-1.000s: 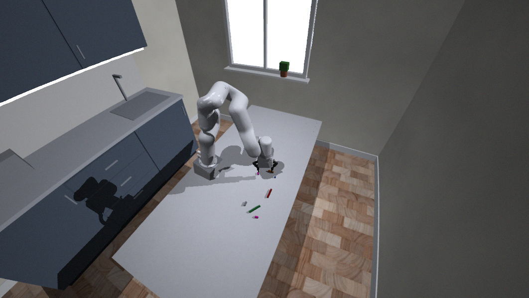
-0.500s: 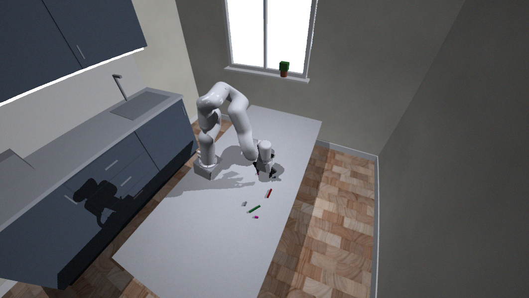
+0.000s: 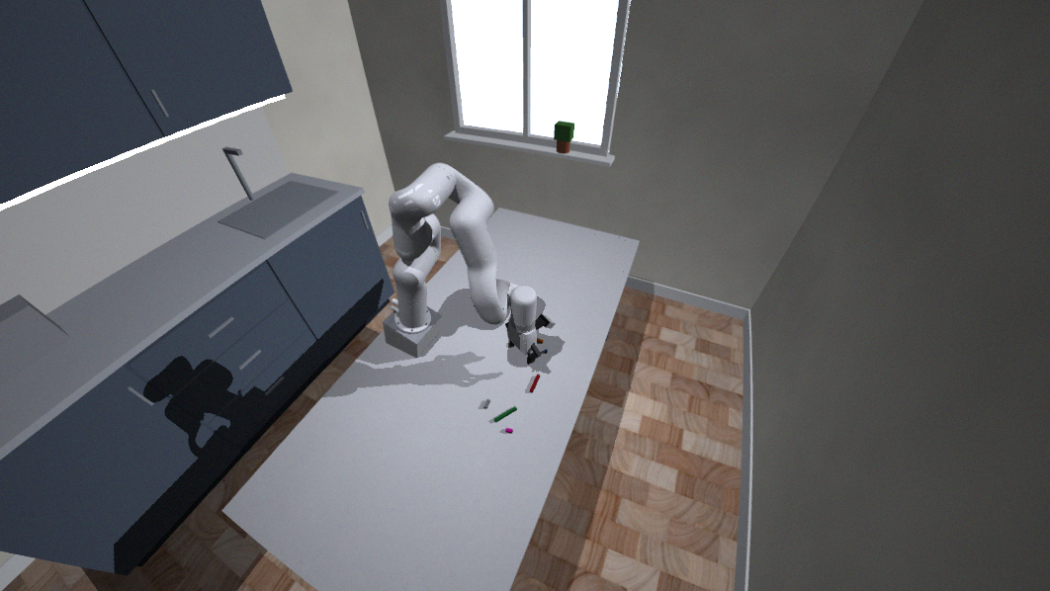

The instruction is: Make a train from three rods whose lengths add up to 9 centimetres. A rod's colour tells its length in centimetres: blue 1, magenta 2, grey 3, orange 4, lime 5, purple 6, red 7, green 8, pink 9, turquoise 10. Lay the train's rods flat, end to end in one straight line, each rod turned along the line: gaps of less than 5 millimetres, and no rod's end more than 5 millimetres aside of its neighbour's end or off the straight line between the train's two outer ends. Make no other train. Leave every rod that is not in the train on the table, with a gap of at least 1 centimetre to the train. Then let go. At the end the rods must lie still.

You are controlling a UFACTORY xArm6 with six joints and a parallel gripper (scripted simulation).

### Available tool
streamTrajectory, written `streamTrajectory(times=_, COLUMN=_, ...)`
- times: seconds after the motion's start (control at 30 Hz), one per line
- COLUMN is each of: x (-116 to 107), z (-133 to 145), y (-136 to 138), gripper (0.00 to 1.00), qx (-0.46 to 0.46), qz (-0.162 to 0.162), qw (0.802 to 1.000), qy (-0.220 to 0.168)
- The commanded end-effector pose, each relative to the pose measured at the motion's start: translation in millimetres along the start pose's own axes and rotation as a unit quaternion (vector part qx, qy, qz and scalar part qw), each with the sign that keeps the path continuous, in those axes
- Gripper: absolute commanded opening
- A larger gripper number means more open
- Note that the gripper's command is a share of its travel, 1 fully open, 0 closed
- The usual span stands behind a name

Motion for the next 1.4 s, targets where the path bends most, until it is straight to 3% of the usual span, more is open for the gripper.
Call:
streamTrajectory(times=0.0, x=-1, z=10, y=5, gripper=1.00, qx=0.083, qz=0.004, qw=0.996, qy=-0.005)
streamTrajectory(times=0.4, x=-1, z=31, y=12, gripper=1.00, qx=0.236, qz=0.004, qw=0.972, qy=-0.004)
streamTrajectory(times=0.9, x=-1, z=67, y=20, gripper=1.00, qx=0.471, qz=0.004, qw=0.882, qy=-0.002)
streamTrajectory(times=0.97, x=-1, z=67, y=20, gripper=1.00, qx=0.471, qz=0.004, qw=0.882, qy=-0.002)
streamTrajectory(times=1.0, x=-1, z=73, y=21, gripper=1.00, qx=0.510, qz=0.004, qw=0.860, qy=-0.001)
streamTrajectory(times=1.37, x=-2, z=97, y=24, gripper=1.00, qx=0.642, qz=0.004, qw=0.766, qy=0.001)
Point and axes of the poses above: the point where the finger pads meet when closed, its own x axis out along the fingers, its own y axis across the jaws, z = x × y, the point moved 10 cm from there along -x, back along the fingers, and after that the axes turned 13 degrees about -x, right-handed, at the moved point
